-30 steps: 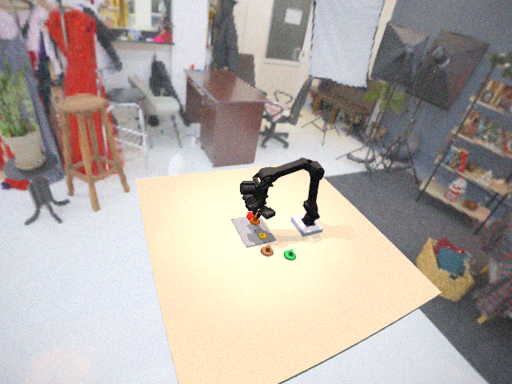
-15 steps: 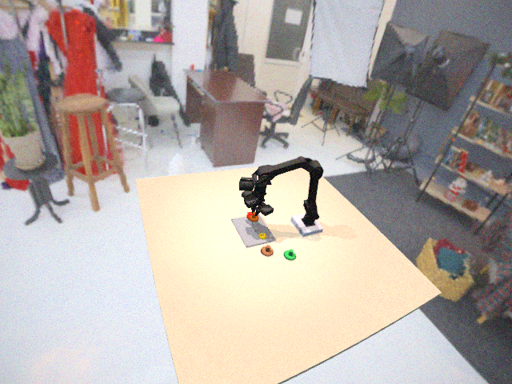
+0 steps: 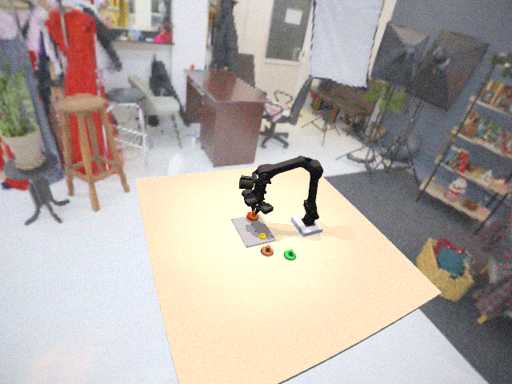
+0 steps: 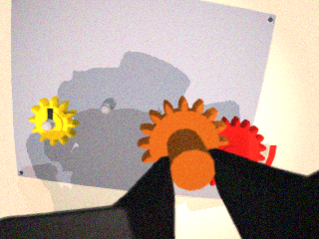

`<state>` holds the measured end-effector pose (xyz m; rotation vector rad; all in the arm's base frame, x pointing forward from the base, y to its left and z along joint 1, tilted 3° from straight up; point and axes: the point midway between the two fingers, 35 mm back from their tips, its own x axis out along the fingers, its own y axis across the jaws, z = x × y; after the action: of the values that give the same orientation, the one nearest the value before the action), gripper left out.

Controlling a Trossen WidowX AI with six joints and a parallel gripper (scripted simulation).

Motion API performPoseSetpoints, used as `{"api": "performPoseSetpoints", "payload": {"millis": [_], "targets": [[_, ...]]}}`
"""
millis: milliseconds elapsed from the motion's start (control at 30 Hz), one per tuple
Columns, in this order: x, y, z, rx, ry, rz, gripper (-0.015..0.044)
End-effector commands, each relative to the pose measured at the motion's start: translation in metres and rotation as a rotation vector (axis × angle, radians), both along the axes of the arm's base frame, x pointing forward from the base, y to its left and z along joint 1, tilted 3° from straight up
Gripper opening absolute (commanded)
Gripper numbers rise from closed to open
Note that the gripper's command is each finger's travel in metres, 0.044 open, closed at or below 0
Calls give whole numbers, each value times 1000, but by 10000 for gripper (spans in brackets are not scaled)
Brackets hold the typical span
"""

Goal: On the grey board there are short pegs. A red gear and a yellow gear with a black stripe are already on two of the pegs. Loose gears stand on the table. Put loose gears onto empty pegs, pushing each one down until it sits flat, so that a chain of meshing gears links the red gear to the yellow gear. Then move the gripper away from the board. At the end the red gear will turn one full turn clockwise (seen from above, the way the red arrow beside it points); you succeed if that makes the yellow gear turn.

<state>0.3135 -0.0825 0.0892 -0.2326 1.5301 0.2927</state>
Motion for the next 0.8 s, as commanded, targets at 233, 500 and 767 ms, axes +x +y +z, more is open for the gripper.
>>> {"api": "performPoseSetpoints", "payload": {"millis": [233,500,767], "targets": [[-1,-1,0,-3,2,4,0],[0,0,-4,-4,0,52,0],[-1,0,-16,-6,-5,163,0]]}}
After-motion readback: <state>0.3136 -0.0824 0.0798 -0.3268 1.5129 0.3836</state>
